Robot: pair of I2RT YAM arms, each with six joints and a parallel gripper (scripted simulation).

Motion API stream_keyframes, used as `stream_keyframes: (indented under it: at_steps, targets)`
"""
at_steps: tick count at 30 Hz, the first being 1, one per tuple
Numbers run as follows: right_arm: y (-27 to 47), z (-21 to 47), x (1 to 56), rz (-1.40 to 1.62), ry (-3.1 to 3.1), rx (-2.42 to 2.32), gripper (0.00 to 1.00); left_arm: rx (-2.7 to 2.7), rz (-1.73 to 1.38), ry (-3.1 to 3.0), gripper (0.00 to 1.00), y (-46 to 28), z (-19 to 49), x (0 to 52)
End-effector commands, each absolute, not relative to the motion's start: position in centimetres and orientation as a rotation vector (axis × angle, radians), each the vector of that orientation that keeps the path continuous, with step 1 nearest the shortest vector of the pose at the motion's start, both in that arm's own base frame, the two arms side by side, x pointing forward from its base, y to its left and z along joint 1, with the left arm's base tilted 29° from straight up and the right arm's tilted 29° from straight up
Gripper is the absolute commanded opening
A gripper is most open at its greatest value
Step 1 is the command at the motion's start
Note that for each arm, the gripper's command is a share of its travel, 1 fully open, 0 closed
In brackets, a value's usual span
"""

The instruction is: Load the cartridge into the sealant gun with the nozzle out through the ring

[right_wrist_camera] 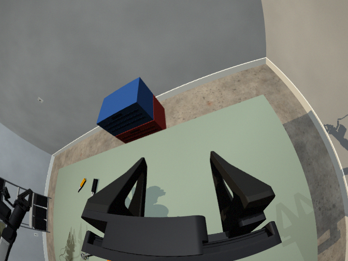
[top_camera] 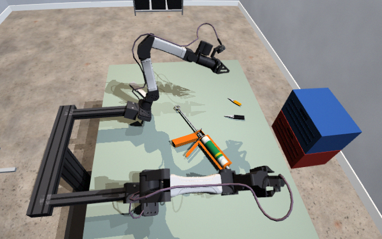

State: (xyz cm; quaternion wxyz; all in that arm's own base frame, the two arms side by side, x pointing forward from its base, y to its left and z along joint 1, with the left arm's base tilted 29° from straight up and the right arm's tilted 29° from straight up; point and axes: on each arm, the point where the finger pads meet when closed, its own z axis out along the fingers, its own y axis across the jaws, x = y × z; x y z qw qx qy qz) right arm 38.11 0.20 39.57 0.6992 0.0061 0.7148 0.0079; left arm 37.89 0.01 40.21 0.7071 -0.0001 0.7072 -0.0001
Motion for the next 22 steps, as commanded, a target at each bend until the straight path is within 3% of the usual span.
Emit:
stream_keyframes:
  at_steps: [1,22]
  targets:
    - [-0.2,40.2,37.5,-0.035,1.534,-0.074,0.72,0.001,0.009,1.563,0.51,0.0,40.3,37.8]
    - [0.2,41.0,38.0,0.005,1.555,-0.009,0.72,0.001,0.009,1.566,0.51,0.0,40.2,37.9]
